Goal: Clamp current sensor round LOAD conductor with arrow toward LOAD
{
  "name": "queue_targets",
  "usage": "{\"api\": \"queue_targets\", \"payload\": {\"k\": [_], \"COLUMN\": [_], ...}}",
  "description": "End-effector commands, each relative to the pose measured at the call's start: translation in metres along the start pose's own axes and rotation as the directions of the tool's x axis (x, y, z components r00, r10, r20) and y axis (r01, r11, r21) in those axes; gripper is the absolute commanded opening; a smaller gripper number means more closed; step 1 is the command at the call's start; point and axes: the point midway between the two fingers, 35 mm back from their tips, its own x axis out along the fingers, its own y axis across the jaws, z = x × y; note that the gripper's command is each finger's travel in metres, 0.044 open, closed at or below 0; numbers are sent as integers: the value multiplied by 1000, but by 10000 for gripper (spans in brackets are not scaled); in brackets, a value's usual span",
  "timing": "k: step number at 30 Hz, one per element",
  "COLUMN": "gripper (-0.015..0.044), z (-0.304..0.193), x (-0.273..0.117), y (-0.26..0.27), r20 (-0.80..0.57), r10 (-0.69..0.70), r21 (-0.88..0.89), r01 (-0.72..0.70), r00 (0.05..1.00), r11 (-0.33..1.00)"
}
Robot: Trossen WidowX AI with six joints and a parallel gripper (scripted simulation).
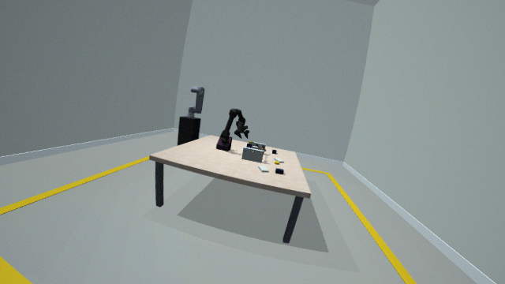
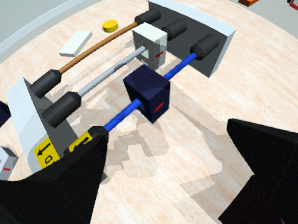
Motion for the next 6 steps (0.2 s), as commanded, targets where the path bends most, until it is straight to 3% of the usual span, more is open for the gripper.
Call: {"api": "queue_targets", "payload": {"k": [1,5,6], "gripper": [440,440,440], "z": [1,20,4], "x": [0,14,4], "y": [0,4,1], "r20": [-12,-231,-88], "r10": [-5,-75,-39], "r21": [14,202,69], "r01": [5,123,45], "r00": [1000,970,995], "r11": [1000,972,997]}}
